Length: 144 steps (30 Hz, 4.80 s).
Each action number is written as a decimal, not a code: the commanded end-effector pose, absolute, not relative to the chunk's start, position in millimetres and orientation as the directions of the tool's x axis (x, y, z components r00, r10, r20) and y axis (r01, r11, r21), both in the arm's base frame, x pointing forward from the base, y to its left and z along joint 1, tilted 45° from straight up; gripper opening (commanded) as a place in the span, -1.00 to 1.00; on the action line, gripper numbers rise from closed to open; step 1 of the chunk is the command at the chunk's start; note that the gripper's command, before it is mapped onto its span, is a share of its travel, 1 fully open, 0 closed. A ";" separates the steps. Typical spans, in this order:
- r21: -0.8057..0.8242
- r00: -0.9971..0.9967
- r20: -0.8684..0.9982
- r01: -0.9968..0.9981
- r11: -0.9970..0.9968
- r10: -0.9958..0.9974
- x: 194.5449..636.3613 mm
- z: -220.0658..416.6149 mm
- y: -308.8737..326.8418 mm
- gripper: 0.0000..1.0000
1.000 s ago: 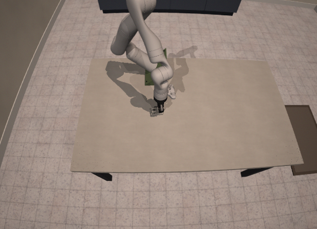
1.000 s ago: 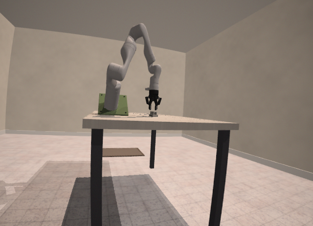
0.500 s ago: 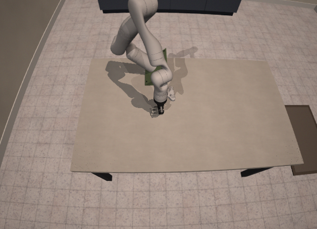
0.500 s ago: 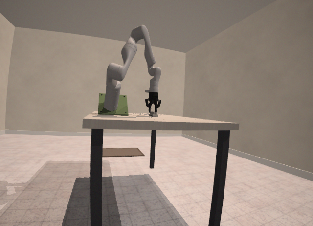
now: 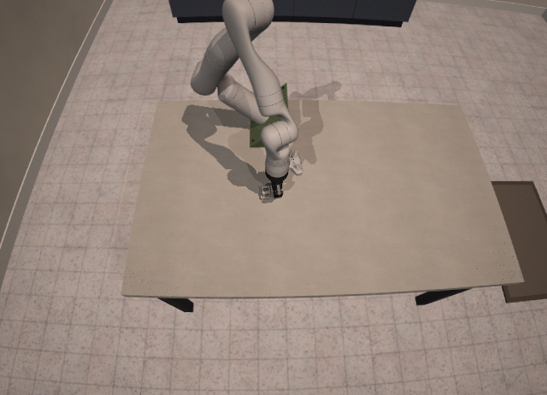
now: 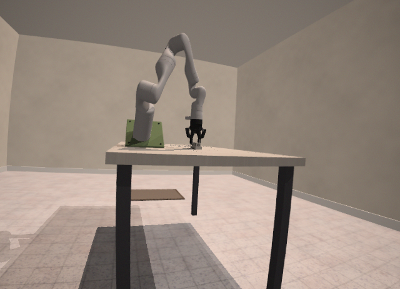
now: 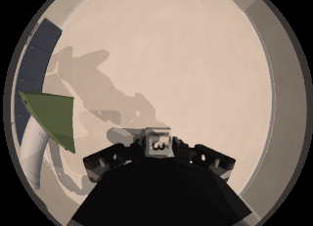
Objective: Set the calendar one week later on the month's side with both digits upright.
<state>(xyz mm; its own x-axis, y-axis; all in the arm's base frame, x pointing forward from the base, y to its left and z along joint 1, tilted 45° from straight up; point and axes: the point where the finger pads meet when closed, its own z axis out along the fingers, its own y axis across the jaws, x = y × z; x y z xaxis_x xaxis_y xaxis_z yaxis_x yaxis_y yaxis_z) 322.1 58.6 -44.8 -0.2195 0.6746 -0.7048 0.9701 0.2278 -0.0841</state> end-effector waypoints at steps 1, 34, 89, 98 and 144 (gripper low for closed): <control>-0.083 -0.215 -0.703 0.972 0.222 0.678 320.2 -47.1 57.8 -0.07; -0.083 -0.215 -0.703 0.972 0.222 0.678 320.2 -47.1 57.8 -0.47; -0.078 -0.209 -0.703 0.973 0.218 0.680 311.8 19.8 124.6 -0.47; -0.079 -0.209 -0.705 0.973 0.218 0.678 310.6 25.7 129.1 -0.47; -0.412 -0.593 -0.595 0.805 0.427 0.542 298.4 31.1 105.3 -0.47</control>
